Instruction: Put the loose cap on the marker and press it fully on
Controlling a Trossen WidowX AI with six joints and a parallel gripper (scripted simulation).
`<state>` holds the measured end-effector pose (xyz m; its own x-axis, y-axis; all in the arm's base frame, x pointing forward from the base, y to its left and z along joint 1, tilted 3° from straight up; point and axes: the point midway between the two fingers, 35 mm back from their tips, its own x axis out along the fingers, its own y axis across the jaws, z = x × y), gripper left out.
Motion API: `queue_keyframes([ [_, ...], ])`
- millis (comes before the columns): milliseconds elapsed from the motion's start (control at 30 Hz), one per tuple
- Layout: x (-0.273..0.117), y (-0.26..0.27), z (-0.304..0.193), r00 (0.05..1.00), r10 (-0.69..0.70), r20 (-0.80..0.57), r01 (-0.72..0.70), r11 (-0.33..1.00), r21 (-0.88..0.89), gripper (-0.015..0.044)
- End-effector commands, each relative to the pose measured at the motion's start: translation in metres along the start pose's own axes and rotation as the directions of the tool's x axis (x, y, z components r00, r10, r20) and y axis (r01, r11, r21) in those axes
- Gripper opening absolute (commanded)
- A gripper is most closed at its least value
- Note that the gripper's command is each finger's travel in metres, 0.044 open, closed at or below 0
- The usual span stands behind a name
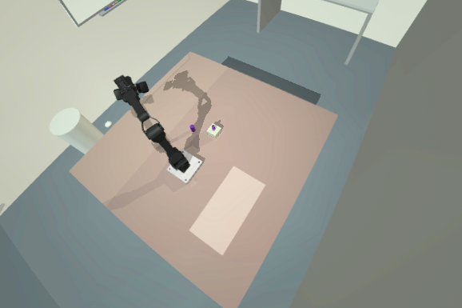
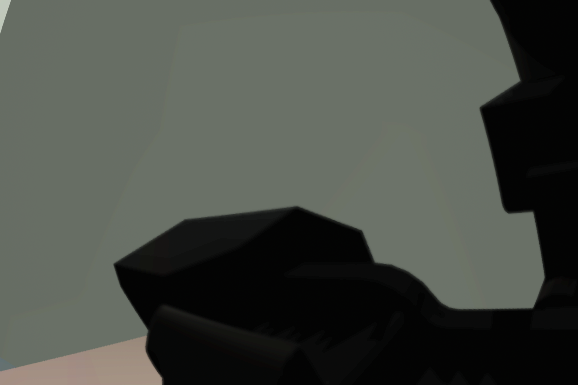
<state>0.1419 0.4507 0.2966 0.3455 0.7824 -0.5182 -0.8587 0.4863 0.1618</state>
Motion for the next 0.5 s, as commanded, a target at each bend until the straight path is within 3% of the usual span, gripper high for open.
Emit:
queue_keyframes([
  [0,0.004,-0.067,-0.035,0.981,-0.114,-0.156,0.160,0.933,0.322,0.0246],
  [200,-0.010,-0.144,-0.085,0.906,-0.223,-0.359,0.417,0.615,0.669,0.0246],
  [333,-0.028,-0.186,-0.120,0.834,-0.257,-0.488,0.548,0.289,0.785,0.0246],
  [467,-0.054,-0.217,-0.156,0.749,-0.256,-0.611,0.610,-0.092,0.787,0.0246],
])
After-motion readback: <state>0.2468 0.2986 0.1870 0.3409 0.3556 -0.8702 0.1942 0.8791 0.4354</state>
